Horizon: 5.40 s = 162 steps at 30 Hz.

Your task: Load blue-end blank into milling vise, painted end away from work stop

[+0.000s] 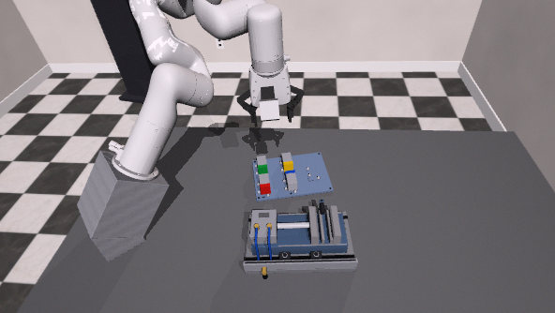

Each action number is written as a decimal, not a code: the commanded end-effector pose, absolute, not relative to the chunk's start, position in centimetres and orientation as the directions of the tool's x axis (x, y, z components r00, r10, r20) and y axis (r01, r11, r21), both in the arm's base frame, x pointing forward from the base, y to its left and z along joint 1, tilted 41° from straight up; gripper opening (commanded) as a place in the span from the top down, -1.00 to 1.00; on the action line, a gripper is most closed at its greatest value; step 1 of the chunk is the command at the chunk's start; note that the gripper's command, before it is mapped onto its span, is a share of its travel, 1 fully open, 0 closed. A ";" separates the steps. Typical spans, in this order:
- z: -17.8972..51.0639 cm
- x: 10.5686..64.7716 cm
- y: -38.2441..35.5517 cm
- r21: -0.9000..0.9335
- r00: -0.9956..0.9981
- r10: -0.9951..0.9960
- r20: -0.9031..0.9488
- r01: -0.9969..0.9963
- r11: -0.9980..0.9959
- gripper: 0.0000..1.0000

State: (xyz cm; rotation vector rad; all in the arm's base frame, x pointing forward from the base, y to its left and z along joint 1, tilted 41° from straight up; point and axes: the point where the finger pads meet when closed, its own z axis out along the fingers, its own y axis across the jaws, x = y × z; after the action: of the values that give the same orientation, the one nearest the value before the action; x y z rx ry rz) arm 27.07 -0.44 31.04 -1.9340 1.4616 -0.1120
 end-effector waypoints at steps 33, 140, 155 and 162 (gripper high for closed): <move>31.3 27.0 -0.2 -0.573 0.360 -0.873 -0.328 -0.811 -0.119 -1.00; 35.2 24.6 8.3 -0.573 0.360 -0.873 -0.329 -0.811 -0.118 -1.00; 35.0 24.7 7.9 -0.573 0.360 -0.873 -0.329 -0.811 -0.118 -1.00; 34.9 24.8 7.7 -0.573 0.360 -0.873 -0.329 -0.811 -0.118 -1.00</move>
State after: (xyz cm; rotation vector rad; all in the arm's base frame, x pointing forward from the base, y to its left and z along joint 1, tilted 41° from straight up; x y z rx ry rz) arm 24.74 7.84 34.83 -1.9339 1.4618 -0.1119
